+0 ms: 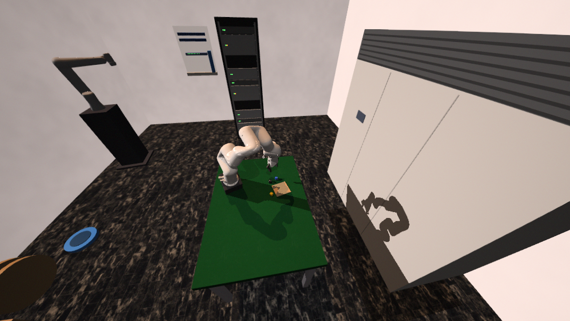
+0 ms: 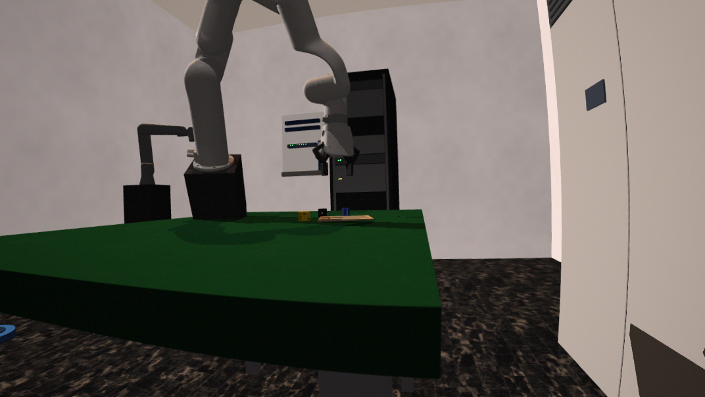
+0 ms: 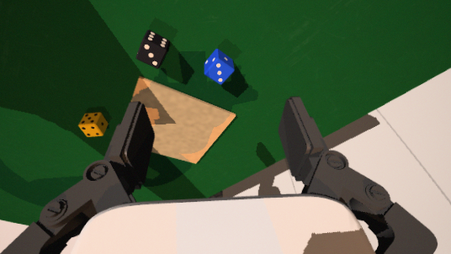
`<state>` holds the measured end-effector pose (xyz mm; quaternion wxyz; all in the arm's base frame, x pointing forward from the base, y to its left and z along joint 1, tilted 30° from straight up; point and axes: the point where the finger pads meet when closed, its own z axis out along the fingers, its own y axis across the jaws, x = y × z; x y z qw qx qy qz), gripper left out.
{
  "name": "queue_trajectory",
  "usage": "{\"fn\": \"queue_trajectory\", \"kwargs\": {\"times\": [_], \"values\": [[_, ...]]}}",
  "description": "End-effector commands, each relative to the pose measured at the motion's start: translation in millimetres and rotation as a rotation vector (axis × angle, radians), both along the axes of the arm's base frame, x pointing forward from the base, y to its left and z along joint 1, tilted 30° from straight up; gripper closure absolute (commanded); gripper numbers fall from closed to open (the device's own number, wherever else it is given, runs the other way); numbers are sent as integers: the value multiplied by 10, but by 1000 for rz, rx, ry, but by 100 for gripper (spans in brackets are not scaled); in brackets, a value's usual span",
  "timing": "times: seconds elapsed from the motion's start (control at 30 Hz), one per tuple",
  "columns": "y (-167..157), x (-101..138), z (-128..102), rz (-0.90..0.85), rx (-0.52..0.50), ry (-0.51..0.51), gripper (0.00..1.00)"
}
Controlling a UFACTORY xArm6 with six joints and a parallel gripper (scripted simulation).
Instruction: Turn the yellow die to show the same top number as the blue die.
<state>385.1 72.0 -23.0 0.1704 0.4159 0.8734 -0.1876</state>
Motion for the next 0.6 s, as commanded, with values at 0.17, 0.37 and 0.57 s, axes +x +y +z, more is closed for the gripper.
{"fn": "queue_trajectory", "kwargs": {"times": [0.17, 0.37, 0.57], "values": [[107, -30, 230, -2, -3, 3, 0], [107, -30, 230, -2, -3, 3, 0], [-483, -91, 523, 11, 7, 13, 0]]}}
